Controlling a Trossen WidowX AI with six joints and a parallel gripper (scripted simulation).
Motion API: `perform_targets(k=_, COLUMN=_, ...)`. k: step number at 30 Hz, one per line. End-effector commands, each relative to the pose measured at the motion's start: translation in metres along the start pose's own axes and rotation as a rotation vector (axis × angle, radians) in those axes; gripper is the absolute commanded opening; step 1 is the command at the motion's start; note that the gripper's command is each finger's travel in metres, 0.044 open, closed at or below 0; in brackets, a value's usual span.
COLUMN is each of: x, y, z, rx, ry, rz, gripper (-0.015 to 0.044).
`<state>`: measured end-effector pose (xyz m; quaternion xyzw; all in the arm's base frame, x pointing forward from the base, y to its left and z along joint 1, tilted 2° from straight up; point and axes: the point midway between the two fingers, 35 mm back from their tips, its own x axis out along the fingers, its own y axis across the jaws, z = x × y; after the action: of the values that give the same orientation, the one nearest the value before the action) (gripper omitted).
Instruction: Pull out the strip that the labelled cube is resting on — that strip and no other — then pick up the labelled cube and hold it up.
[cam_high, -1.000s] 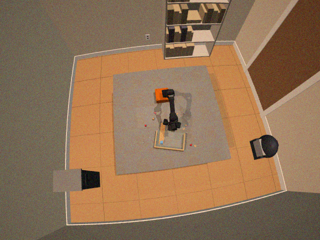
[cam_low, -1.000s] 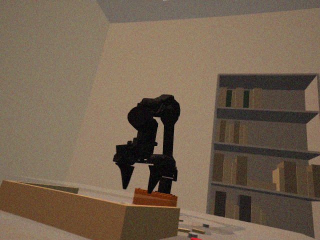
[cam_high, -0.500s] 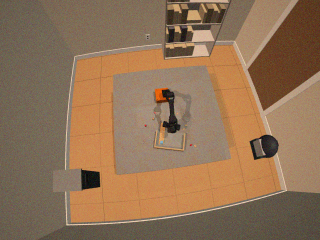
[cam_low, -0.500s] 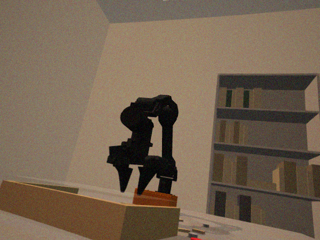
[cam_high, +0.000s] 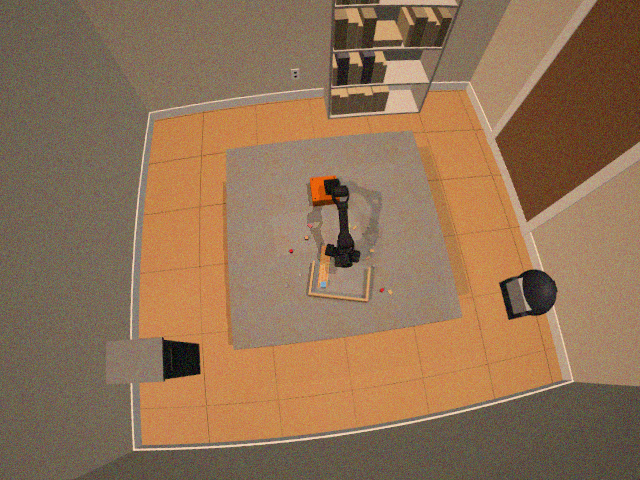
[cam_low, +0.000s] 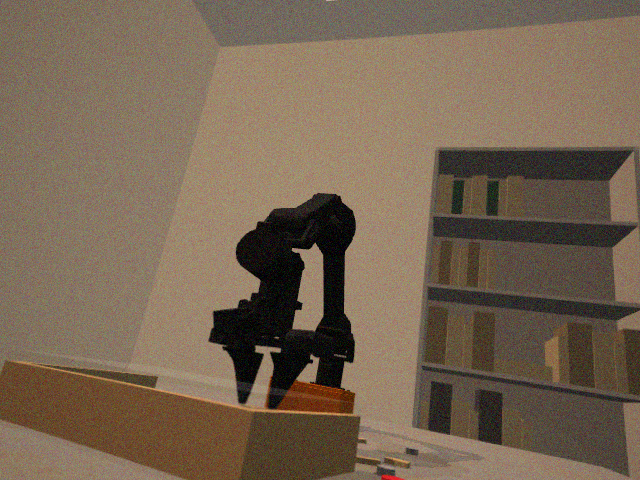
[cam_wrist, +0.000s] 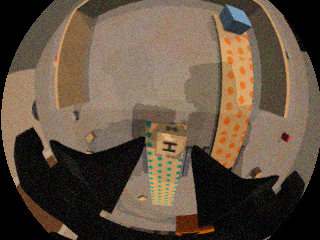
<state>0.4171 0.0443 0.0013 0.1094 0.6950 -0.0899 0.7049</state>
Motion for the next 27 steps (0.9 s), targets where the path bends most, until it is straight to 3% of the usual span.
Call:
perform_targets(k=1, x=0.011, y=-0.001, z=-0.001, rx=-0.003, ry=0.006, rz=-0.004, gripper=0.0250)
perform_targets(k=16, x=0.025, y=-0.001, z=-0.002, rx=-0.003, ry=0.006, rz=-0.004, gripper=0.0250)
perform_targets(k=21, x=0.022, y=-0.001, z=-0.002, rx=-0.001, ry=0.005, rz=-0.002, gripper=0.0119)
perform_targets(k=27, x=0.022, y=-0.001, z=-0.002, rx=-0.001, ry=0.005, rz=-0.002, gripper=0.0059)
